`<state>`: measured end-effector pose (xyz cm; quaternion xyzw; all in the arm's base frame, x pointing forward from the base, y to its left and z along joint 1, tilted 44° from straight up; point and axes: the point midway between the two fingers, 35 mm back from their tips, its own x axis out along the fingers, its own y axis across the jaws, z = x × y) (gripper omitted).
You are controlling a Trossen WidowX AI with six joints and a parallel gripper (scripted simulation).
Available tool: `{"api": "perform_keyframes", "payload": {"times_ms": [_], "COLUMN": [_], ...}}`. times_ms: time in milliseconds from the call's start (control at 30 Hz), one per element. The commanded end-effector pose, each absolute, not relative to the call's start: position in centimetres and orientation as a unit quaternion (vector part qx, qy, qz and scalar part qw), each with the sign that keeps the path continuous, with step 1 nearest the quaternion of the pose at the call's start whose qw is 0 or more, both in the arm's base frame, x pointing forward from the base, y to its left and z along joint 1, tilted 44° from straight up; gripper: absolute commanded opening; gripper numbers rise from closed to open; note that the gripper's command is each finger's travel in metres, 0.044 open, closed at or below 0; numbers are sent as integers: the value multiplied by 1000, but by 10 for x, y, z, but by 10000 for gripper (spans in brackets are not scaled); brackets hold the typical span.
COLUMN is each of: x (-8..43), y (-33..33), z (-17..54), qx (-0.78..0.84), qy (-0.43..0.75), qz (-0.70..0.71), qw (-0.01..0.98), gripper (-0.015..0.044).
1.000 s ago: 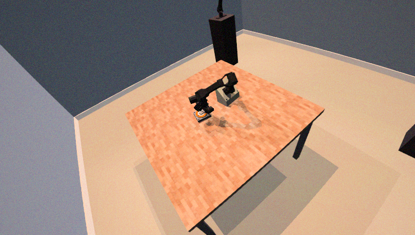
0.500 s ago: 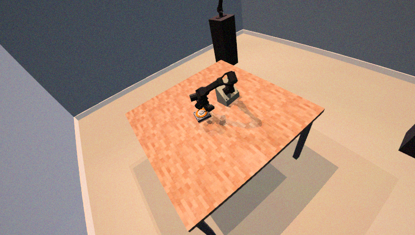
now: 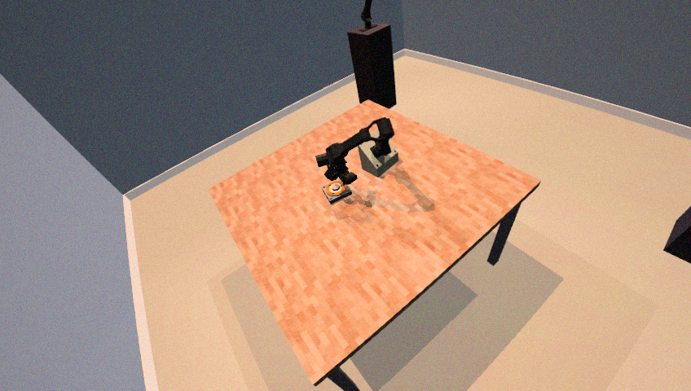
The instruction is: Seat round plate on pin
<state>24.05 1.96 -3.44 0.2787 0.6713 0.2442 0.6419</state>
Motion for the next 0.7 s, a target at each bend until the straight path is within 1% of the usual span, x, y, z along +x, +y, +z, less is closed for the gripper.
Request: {"api": "perform_keyframes", "payload": {"times_ms": [0,333,667], "x": [238,240,241], "y": [19,-11,-6], "z": [-38,-7,-13], "qx": [276,276,280], "qy": [674,674,673], "qz": [246,245,242], "qw": [640,640,640], "gripper": [0,0,0]}}
